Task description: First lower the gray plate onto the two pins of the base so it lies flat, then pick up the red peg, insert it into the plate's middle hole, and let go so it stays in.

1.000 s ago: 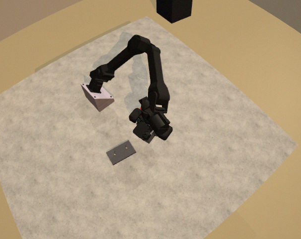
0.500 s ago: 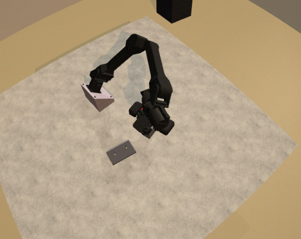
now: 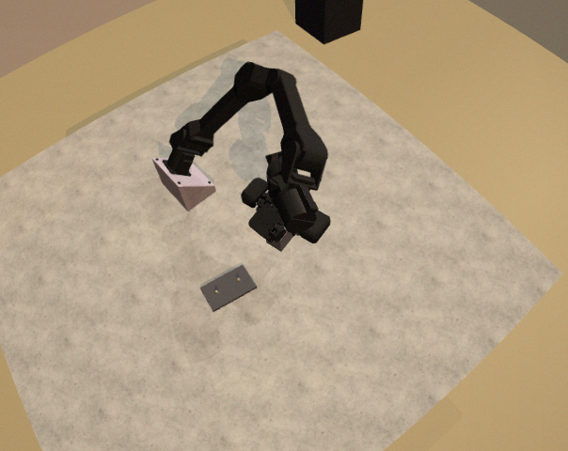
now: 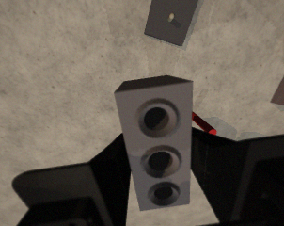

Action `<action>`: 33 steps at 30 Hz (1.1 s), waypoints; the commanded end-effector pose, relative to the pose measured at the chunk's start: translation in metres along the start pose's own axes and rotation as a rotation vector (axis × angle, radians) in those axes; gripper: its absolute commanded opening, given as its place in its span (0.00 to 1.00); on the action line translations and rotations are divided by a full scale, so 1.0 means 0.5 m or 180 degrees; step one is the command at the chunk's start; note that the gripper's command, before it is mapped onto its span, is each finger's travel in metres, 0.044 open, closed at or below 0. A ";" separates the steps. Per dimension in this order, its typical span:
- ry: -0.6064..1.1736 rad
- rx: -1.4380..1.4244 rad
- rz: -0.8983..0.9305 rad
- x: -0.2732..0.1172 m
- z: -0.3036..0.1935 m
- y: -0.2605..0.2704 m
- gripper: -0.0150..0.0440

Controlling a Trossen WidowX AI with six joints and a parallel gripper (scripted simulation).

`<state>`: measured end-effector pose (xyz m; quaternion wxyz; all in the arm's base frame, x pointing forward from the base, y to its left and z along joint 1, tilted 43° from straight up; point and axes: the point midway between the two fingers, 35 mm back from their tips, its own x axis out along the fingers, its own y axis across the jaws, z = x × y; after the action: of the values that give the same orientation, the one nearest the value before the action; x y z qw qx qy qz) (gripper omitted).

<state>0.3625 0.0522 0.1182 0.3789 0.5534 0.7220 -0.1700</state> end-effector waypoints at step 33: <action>-0.0048 0.0734 -0.0003 0.078 0.189 -0.063 0.25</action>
<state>0.3671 0.0113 0.0366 0.3296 0.5882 0.6981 -0.2408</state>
